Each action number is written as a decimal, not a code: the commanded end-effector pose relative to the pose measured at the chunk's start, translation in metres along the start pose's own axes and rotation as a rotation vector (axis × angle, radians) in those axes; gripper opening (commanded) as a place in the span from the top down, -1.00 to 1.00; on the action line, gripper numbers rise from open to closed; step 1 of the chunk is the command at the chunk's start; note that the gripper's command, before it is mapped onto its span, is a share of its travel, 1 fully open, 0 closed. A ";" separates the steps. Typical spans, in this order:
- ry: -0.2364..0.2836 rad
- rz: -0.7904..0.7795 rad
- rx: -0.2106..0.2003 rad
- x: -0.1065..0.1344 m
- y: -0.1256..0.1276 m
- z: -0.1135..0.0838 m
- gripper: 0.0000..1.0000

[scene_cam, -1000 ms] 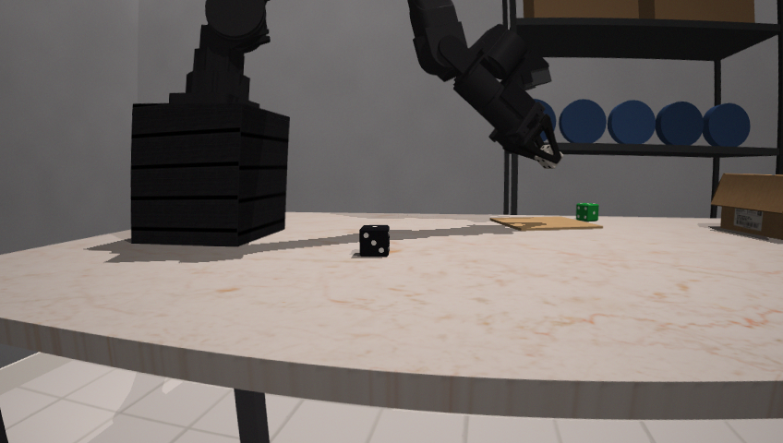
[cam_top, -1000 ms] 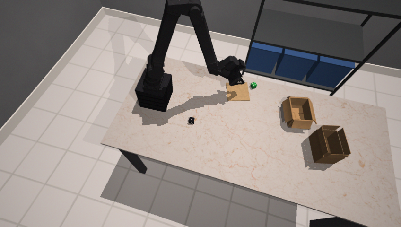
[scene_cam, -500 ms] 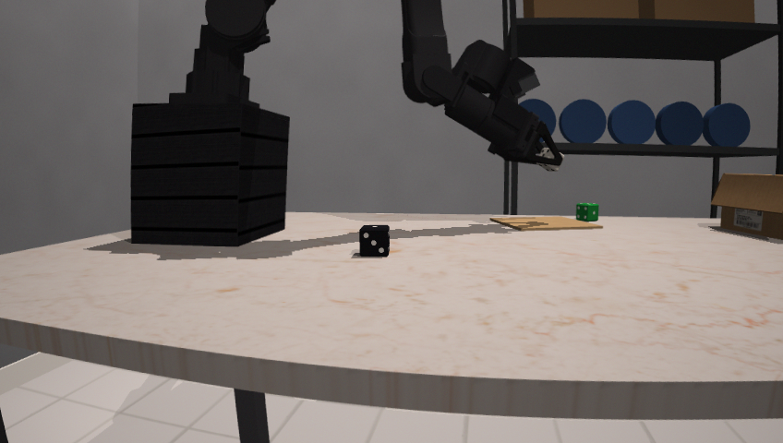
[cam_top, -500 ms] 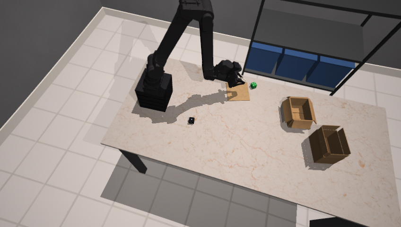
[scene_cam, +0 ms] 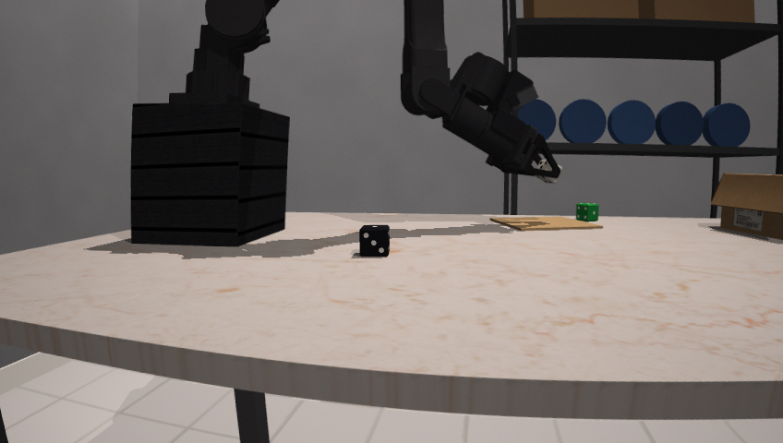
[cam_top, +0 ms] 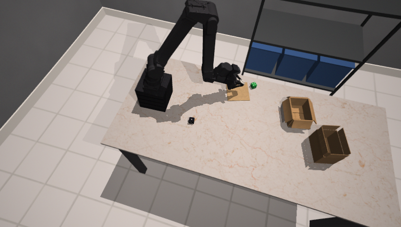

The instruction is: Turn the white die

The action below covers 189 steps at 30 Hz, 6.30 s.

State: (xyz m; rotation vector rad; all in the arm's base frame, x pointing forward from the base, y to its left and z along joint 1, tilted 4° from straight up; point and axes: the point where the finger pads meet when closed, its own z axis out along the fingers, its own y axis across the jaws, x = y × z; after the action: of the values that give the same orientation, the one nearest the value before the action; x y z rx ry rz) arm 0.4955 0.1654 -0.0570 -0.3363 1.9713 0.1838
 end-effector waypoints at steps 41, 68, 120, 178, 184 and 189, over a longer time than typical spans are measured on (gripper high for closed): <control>-0.017 -0.002 0.010 0.043 -0.007 0.029 0.49; -0.019 -0.002 0.010 0.045 -0.007 0.030 0.49; -0.018 -0.002 0.010 0.054 -0.007 0.035 0.49; -0.018 -0.002 0.010 0.055 -0.007 0.035 0.49; -0.018 -0.002 0.010 0.055 -0.007 0.035 0.49; -0.018 -0.002 0.010 0.055 -0.007 0.035 0.41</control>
State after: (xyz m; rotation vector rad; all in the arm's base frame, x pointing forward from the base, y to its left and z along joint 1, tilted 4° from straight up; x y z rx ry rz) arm 0.5004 0.1655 -0.1197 -0.3362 1.9731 0.1833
